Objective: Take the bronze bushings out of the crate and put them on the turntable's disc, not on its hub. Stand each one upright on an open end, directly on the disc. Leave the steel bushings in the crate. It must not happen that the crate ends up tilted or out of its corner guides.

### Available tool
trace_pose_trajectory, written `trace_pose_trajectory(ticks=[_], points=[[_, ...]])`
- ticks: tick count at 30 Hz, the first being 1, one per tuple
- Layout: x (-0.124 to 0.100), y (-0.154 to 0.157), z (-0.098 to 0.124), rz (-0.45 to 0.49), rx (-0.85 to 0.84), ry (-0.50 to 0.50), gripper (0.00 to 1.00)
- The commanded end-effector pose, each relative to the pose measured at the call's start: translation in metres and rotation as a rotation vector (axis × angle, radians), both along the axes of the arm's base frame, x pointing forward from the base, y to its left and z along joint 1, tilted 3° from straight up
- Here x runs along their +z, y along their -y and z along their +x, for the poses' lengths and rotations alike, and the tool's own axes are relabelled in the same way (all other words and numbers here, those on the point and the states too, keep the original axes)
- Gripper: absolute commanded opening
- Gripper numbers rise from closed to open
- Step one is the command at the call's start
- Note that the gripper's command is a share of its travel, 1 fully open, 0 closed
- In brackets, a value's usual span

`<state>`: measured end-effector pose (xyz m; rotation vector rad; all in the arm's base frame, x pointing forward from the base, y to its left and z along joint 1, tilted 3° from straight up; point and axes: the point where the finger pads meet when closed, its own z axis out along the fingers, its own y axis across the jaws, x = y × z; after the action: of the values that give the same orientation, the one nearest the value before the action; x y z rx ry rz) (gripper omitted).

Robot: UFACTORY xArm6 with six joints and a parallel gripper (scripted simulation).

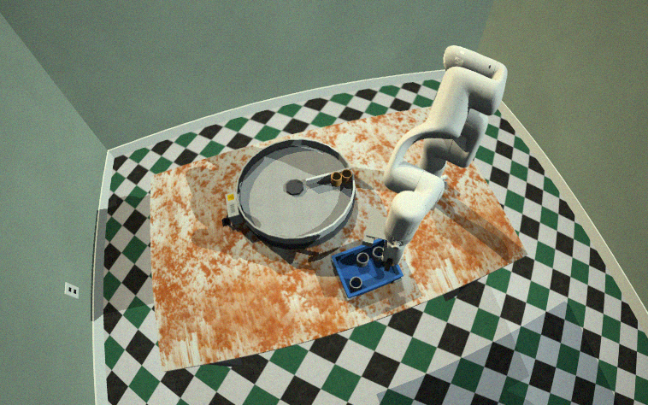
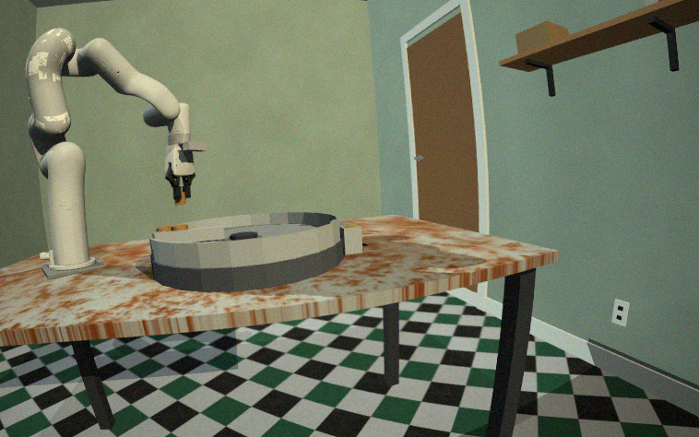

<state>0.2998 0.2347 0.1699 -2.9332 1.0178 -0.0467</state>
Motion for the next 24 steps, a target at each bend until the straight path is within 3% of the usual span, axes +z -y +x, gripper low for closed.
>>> trace_pose_trajectory(ticks=[1,6,8,23,24], points=[[0.001,0.014,0.006,0.003,0.000,0.003,0.00],[0.001,0.047,0.018,0.003,0.000,0.003,0.00],[0.001,0.047,0.018,0.003,0.000,0.003,0.00],[-0.001,0.200,0.073,0.003,0.000,0.003,0.00],[-0.001,0.200,0.073,0.003,0.000,0.003,0.00]])
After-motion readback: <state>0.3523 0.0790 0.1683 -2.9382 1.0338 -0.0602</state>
